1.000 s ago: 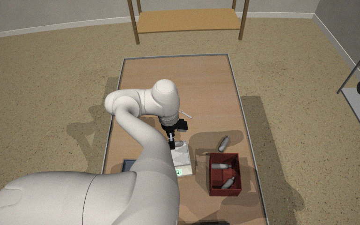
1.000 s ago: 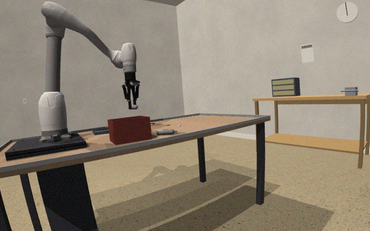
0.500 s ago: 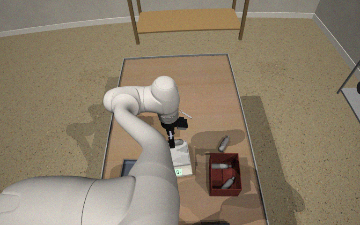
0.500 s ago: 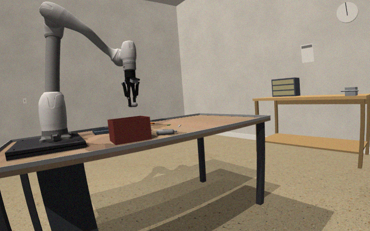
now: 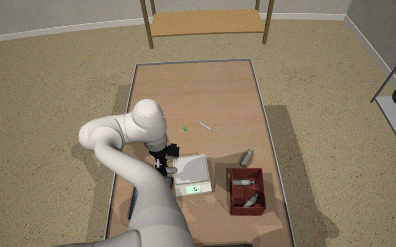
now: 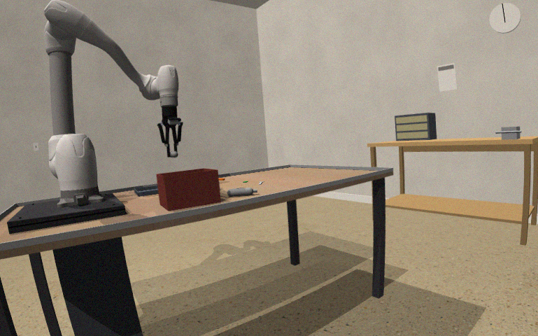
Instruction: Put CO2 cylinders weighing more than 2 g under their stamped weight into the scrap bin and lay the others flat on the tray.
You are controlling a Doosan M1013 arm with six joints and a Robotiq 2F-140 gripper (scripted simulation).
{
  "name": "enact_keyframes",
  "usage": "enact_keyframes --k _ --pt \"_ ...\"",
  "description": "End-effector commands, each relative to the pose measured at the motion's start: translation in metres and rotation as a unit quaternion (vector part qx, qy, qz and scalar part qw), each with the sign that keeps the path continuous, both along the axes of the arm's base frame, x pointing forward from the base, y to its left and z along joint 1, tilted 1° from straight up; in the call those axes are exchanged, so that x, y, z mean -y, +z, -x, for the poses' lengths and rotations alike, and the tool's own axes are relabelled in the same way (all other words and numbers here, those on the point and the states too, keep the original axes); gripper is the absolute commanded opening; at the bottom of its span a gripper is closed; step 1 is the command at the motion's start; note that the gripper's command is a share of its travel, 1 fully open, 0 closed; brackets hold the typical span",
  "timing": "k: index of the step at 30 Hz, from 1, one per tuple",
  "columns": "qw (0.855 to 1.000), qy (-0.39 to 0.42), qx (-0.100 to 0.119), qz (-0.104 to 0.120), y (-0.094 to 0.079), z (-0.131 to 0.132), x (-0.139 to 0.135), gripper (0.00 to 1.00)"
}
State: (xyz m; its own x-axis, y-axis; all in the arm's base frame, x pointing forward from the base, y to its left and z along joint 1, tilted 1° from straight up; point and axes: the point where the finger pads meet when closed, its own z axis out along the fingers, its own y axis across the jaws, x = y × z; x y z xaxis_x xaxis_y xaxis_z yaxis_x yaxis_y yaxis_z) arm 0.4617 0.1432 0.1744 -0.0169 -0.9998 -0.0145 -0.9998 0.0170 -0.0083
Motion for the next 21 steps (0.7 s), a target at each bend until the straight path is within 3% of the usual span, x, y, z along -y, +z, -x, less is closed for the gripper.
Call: enact_keyframes --k 1,4,5,12,19,21 --pt "1.000 -0.027 0.003 0.007 0.001 0.040 -0.057 0.10" --pt "1.000 -0.027 0.003 0.007 0.000 0.048 -0.069 0.10" --pt "1.000 -0.027 0.003 0.007 0.001 0.067 -0.095 0.10" --pt "1.000 -0.027 0.003 0.007 -0.008 0.066 -0.095 0.10" --pt "1.000 -0.027 0.003 0.007 -0.039 0.066 -0.095 0.10" --pt "1.000 -0.027 0.003 0.007 -0.039 0.066 -0.095 0.10"
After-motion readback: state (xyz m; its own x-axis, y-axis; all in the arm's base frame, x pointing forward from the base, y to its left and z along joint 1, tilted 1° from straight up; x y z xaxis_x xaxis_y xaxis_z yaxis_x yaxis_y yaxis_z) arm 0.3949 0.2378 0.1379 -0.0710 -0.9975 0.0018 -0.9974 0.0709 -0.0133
